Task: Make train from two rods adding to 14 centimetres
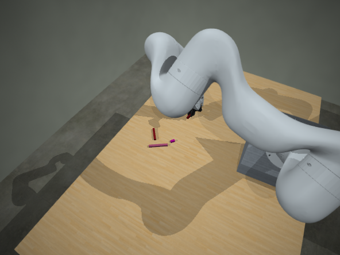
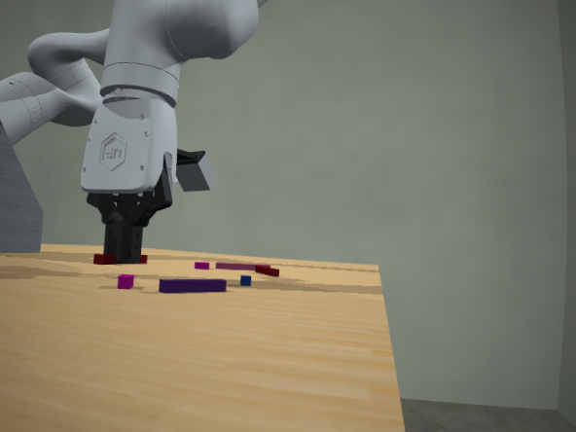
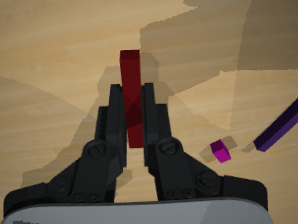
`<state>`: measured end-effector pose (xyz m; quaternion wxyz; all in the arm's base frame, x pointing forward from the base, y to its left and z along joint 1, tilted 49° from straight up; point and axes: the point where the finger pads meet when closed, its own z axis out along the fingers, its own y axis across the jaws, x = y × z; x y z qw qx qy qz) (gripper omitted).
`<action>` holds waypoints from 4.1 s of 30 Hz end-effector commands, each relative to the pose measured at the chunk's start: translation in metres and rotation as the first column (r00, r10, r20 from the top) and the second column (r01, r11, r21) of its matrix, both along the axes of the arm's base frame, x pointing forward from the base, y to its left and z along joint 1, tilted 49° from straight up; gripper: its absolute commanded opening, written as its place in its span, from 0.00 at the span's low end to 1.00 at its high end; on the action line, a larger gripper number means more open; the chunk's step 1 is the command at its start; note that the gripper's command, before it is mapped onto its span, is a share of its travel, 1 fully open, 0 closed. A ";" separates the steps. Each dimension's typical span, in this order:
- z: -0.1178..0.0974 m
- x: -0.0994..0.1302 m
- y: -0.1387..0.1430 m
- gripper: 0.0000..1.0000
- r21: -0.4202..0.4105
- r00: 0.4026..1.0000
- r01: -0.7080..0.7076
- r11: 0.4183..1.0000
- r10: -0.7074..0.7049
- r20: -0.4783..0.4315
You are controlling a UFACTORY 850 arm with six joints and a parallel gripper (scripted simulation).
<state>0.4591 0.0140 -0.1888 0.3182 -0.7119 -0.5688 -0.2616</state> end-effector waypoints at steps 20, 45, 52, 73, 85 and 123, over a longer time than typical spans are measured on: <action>0.000 0.001 -0.001 0.04 -0.001 1.000 0.001 1.000 -0.001 0.001; 0.000 0.001 -0.001 0.04 -0.001 1.000 0.001 1.000 -0.001 0.001; -0.004 0.001 0.003 0.04 -0.001 1.000 0.001 1.000 -0.001 0.001; -0.008 0.001 0.008 0.04 -0.001 1.000 0.001 1.000 -0.001 0.001; -0.008 0.001 0.008 0.04 -0.001 1.000 0.001 1.000 -0.001 0.001; -0.008 0.001 0.008 0.24 -0.001 1.000 0.001 1.000 -0.001 0.001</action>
